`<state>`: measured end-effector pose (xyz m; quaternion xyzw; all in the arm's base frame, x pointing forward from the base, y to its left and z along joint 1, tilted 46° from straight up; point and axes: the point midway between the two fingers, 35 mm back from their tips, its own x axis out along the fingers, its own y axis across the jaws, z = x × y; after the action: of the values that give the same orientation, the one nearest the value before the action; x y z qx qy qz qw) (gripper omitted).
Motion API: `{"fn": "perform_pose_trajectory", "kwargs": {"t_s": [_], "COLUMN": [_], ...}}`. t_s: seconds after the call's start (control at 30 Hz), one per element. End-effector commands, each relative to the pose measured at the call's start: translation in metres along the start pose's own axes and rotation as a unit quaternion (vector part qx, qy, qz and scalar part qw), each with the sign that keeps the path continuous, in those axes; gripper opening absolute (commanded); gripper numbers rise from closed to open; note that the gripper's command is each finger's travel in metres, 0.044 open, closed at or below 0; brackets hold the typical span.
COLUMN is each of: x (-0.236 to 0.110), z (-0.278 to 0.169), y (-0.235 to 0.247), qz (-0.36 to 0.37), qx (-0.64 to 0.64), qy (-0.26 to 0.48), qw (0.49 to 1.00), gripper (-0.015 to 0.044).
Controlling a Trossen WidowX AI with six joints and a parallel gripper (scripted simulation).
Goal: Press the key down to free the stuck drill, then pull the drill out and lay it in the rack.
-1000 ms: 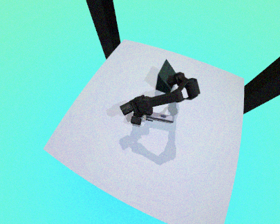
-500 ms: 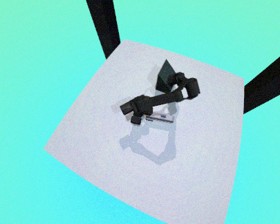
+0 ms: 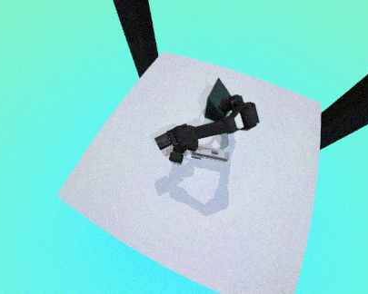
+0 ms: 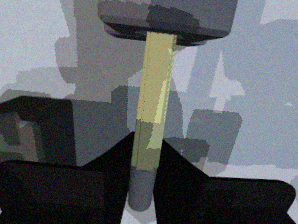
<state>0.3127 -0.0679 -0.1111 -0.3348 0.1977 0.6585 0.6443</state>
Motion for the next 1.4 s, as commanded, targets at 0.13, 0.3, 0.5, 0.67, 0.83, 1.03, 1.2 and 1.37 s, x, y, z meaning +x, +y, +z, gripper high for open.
{"fn": "perform_pose_trajectory", "kwargs": {"t_s": [0.13, 0.3, 0.5, 0.67, 0.83, 1.03, 1.2, 1.37], "x": [-0.001, -0.002, -0.002, -0.002, -0.002, -0.002, -0.002, -0.006], "z": [-0.013, -0.021, -0.029, -0.035, -0.044, -0.051, -0.058, -0.055], "y": [-0.001, -0.001, 0.0, 0.0, 0.0, 0.0, 0.0, 0.0], "qz": [0.001, 0.001, 0.001, 0.001, 0.001, 0.001, 0.001, 0.001], "qx": [-0.003, -0.003, -0.003, -0.003, -0.003, -0.003, -0.003, -0.003], "qy": [0.002, 0.003, 0.003, 0.003, 0.003, 0.004, 0.004, 0.004], "qw": [1.0, 1.0, 1.0, 1.0, 1.0, 1.0, 1.0, 1.0], "gripper": [0.0, 0.0, 0.0, 0.0, 0.0, 0.0, 0.0, 0.0]}}
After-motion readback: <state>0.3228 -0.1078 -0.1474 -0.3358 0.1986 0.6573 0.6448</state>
